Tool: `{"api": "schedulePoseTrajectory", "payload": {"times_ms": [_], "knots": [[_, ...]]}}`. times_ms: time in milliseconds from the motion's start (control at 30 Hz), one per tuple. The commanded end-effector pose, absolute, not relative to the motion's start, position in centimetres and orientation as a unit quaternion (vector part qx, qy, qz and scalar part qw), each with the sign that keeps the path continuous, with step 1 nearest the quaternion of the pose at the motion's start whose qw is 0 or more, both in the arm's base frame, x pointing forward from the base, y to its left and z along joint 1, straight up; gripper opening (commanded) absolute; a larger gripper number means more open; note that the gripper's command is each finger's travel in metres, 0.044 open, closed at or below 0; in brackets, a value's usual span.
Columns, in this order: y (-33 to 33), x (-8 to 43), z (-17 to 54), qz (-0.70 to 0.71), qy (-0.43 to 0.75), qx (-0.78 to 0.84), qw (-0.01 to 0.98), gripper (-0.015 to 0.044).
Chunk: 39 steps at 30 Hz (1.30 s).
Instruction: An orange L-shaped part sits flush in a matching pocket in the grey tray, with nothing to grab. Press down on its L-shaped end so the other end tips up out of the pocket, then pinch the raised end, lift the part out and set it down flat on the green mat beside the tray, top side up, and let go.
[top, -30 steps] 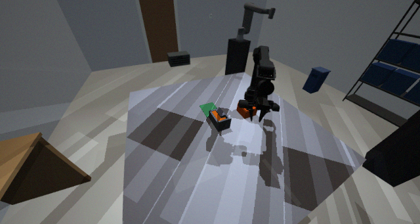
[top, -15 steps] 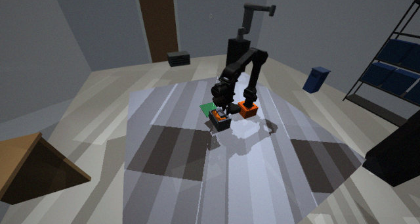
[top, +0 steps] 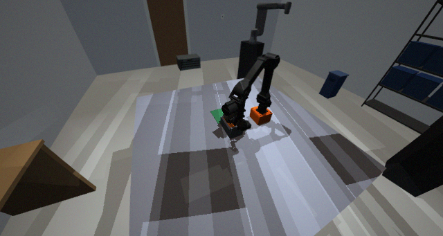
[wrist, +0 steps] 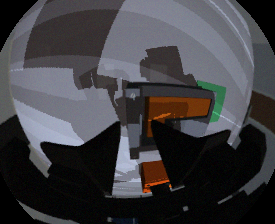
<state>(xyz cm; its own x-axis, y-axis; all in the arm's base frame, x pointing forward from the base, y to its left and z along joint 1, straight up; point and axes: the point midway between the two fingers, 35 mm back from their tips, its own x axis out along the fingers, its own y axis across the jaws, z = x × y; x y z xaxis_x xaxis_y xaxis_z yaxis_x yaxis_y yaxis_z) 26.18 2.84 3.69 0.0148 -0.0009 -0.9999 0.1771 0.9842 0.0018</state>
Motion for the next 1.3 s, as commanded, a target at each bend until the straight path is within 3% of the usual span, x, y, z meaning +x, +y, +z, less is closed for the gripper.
{"api": "schedulePoseTrajectory", "payload": {"times_ms": [0, 1267], "knots": [[2.8, 26.3, 3.3, -0.066, 0.696, 0.064, 0.713, 0.0180], [2.7, 26.3, -0.2, -0.066, 0.696, 0.063, 0.712, 0.0180]]}}
